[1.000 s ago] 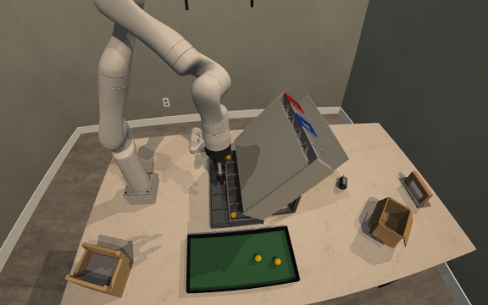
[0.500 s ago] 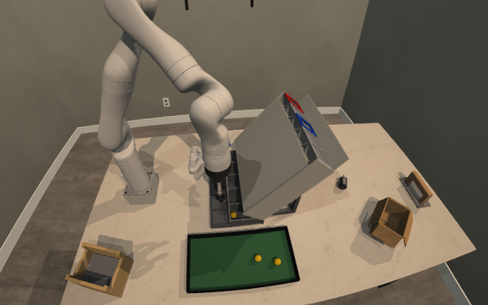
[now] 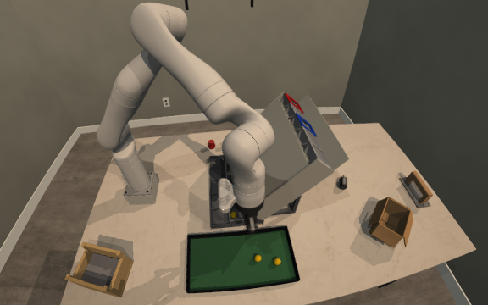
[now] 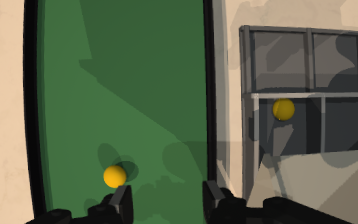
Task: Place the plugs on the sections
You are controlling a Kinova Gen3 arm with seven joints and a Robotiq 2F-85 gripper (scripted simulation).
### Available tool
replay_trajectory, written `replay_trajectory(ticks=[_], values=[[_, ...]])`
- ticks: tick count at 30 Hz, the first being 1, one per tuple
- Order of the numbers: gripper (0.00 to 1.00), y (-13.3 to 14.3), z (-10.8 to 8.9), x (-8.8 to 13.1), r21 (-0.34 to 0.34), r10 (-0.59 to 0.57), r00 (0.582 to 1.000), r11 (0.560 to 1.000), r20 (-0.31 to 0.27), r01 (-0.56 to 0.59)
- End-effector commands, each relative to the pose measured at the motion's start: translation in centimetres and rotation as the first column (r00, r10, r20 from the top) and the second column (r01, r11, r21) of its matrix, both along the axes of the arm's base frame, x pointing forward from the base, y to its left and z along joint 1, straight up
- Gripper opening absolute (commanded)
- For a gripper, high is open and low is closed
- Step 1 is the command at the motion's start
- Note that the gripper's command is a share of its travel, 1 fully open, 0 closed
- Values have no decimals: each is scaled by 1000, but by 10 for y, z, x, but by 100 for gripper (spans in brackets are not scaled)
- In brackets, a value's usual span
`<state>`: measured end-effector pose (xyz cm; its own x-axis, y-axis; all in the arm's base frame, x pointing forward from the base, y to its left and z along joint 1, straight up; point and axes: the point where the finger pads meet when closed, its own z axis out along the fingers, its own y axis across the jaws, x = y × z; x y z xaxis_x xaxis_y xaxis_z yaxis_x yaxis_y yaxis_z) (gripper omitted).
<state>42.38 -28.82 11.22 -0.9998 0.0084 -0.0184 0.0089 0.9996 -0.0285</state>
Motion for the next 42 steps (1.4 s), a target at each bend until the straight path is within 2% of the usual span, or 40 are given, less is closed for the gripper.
replay_trajectory(ticks=[1,5,6,22,23,25,28,29,42], values=[[50,-15,-15,-1,20,-17,999,1000,-28,18],[50,-15,-15,-1,20,-17,999,1000,-28,18],[50,-59,-25,24,5,-10,1000,1000,-13,10],[50,-59,-25,24,5,-10,1000,1000,-13,10],[50,-60,-93,24,-4,-11,1000,1000,-10,10],[50,-60,-98,24,-4,-11,1000,1000,-10,10],[50,-60,-129,24,-4,-11,1000,1000,-10,10],[50,-60,-135,24,-4,-11,1000,1000,-10,10],[50,-59,-135,24,-4,-10,1000,1000,-12,10]])
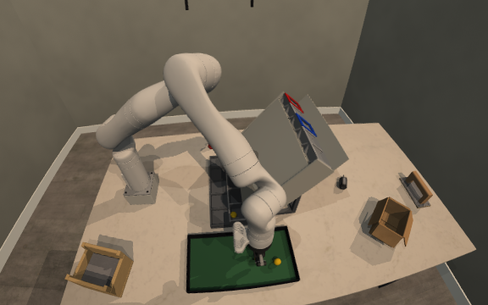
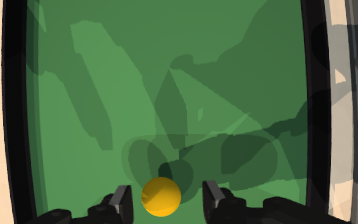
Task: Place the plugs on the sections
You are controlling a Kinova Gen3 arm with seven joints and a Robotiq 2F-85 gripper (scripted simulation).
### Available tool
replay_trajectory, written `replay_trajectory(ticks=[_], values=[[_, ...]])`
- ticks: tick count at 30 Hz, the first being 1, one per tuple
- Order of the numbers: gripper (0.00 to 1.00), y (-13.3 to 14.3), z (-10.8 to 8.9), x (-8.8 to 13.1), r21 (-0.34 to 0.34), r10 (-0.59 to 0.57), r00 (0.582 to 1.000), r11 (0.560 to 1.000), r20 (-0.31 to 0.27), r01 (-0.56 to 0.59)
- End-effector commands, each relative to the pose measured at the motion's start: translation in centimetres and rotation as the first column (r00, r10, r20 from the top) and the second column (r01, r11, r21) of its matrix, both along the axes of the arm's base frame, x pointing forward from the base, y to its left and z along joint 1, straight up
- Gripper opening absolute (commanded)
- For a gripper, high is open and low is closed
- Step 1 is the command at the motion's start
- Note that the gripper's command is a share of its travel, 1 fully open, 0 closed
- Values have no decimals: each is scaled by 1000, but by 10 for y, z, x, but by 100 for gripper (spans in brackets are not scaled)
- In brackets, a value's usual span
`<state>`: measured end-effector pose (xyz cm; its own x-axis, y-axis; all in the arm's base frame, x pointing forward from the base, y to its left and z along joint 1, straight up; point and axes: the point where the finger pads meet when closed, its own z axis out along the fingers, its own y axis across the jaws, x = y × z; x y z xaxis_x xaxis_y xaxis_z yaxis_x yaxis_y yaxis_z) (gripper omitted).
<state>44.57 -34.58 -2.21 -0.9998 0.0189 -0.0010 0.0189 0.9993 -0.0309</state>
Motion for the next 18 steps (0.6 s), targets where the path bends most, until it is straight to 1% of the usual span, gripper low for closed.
replay_trajectory(ticks=[1,18], values=[[50,-2,-1,2,-2,1,1000,1000,5,-1],[50,-2,0,4,-1,1,1000,1000,1,0]])
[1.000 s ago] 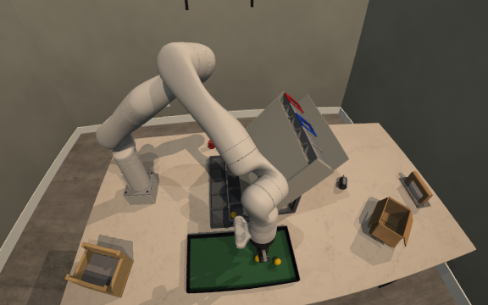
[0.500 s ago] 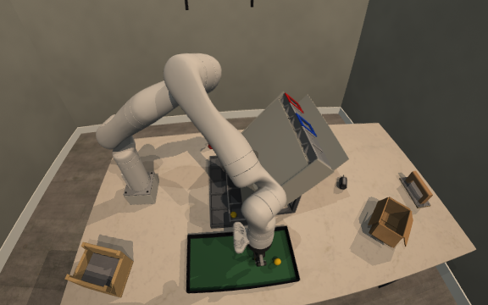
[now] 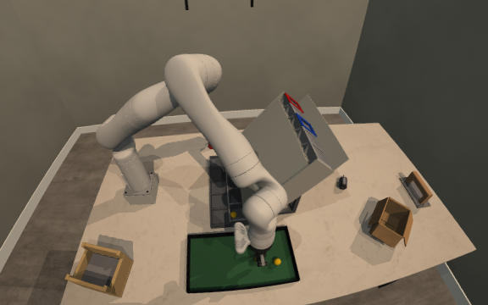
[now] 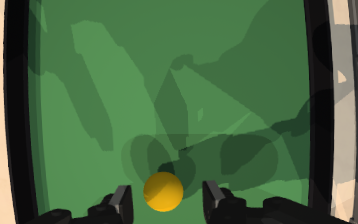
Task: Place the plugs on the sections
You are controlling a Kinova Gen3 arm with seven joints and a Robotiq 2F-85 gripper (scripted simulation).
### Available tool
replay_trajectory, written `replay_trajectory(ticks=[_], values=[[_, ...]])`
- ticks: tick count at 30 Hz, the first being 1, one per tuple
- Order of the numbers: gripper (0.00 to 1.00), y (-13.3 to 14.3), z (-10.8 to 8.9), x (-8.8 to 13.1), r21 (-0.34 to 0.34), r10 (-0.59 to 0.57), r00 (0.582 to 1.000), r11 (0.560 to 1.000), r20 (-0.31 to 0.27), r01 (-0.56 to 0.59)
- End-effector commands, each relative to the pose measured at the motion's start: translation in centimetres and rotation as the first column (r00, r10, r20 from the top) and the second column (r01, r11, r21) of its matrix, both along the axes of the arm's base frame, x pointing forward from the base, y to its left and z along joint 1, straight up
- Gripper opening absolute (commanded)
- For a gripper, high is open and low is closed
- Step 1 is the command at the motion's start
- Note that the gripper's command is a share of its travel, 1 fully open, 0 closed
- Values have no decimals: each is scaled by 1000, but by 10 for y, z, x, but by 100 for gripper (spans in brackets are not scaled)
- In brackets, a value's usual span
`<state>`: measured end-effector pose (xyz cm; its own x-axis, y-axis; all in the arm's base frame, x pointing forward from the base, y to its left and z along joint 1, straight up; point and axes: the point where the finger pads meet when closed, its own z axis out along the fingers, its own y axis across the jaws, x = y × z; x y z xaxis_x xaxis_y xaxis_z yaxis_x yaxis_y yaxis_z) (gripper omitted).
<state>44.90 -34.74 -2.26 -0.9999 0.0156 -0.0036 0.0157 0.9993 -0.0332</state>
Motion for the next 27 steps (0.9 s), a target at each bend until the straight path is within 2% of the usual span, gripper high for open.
replay_trajectory(ticks=[1,13,14,27], values=[[50,-1,0,0,1,-3,1000,1000,-2,3],[50,-1,0,0,1,-3,1000,1000,-2,3],[50,0,-1,-1,28,-11,1000,1000,-5,11],[50,0,-1,-1,28,-11,1000,1000,-5,11]])
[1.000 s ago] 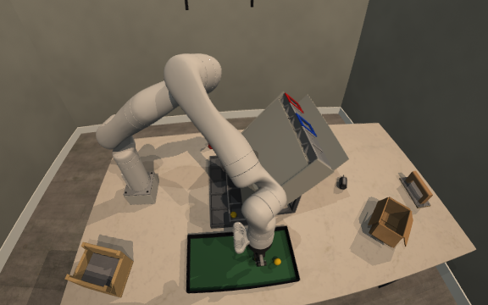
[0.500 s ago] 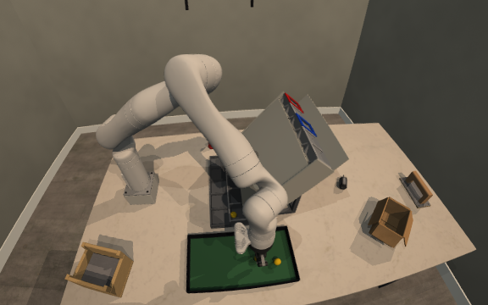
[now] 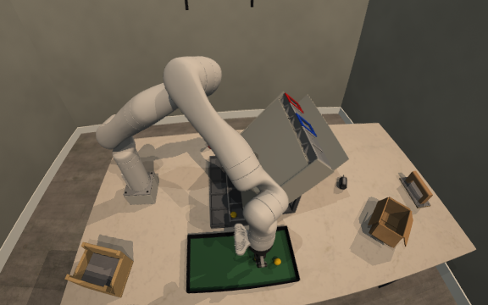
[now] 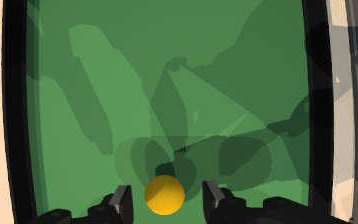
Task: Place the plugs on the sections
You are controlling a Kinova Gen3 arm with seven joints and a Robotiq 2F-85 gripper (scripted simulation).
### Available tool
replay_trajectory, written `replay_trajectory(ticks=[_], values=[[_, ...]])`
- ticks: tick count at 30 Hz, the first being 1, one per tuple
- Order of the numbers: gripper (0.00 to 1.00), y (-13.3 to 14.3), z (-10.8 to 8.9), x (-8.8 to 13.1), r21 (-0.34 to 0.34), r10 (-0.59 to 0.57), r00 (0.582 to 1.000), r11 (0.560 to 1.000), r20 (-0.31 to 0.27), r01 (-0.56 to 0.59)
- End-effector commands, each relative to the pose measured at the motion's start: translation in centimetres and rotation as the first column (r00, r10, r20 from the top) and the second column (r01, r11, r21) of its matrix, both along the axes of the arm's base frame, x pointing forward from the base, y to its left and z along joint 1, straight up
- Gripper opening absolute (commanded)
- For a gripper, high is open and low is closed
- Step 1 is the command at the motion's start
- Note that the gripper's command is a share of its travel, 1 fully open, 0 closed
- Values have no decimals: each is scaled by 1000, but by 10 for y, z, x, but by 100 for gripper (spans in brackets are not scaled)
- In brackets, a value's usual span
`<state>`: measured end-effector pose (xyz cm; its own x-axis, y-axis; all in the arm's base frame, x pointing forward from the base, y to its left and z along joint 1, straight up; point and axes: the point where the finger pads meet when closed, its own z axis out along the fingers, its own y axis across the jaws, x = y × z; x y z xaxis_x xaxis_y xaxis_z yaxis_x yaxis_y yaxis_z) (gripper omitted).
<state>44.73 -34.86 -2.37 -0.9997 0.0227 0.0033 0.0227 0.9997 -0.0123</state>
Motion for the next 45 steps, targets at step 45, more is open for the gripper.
replay_trajectory(ticks=[45], values=[[50,0,-20,0,9,-3,1000,1000,2,3]])
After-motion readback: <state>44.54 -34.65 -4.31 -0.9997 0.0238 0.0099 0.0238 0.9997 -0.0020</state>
